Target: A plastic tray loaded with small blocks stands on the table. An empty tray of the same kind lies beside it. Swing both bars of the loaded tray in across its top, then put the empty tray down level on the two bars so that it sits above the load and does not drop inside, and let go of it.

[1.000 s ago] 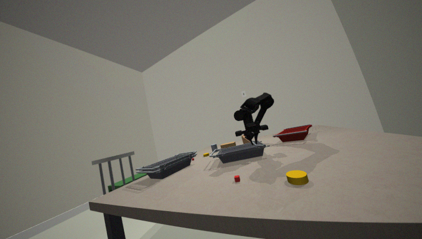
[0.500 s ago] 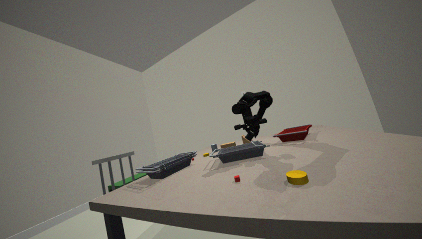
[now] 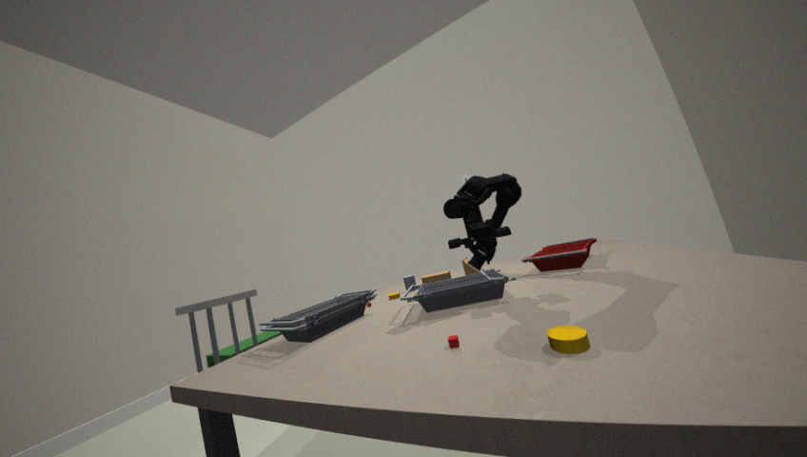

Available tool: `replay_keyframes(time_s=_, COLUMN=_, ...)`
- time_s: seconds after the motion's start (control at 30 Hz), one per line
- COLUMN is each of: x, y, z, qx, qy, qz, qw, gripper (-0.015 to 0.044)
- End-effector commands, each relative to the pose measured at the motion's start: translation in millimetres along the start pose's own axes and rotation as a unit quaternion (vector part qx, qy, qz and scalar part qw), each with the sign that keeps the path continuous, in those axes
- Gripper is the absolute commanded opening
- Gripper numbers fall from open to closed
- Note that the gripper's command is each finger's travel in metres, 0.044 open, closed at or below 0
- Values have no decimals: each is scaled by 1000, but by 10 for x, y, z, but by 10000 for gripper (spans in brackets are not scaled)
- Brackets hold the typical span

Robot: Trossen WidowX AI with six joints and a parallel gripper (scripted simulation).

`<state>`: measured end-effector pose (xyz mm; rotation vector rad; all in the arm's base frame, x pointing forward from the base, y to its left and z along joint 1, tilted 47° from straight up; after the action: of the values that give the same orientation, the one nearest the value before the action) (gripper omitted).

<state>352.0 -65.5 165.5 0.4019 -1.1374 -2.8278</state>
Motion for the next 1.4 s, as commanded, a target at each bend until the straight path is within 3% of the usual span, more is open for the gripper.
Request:
replay_keyframes(time_s=0.0, x=-1, y=-2, z=-1, qx=0, qy=-1, qz=0, qw=1000, gripper=85)
replay_keyframes(time_s=0.2, x=-2, y=15, z=-3, qx=0, qy=-4, qz=-1, qw=1000, gripper=85)
replay_keyframes(time_s=0.33, x=1, y=230, z=-15, qx=-3, qy=-41, qz=-1, qw=999, gripper=85)
replay_keyframes(time_s=0.37, x=-7, y=77, z=-16, qx=-3, qy=-12, qz=-1, qw=1000, gripper=85)
replay_keyframes(time_s=0.7, x=-28, y=218, z=-1387, qx=-23, qy=18, qz=-55, qw=998, gripper=85)
replay_keyframes(time_s=1.0, x=443, y=75, z=-2604, qx=-52, qy=26, qz=-114, qw=992, gripper=85)
replay_keyframes(time_s=1.37, x=483, y=33, z=-2681, qx=-52, qy=26, qz=-114, qw=992, gripper=85)
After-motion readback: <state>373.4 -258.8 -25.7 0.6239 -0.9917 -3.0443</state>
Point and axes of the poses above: the point midway between the two fingers, 35 mm back from their tips, its own y axis back along the fingers, its own z axis across the jaws, x = y × z, the point moved 8 cm from there along y, back along the fingers, and after that the axes turned 4 degrees about y, right-handed, at the moved point
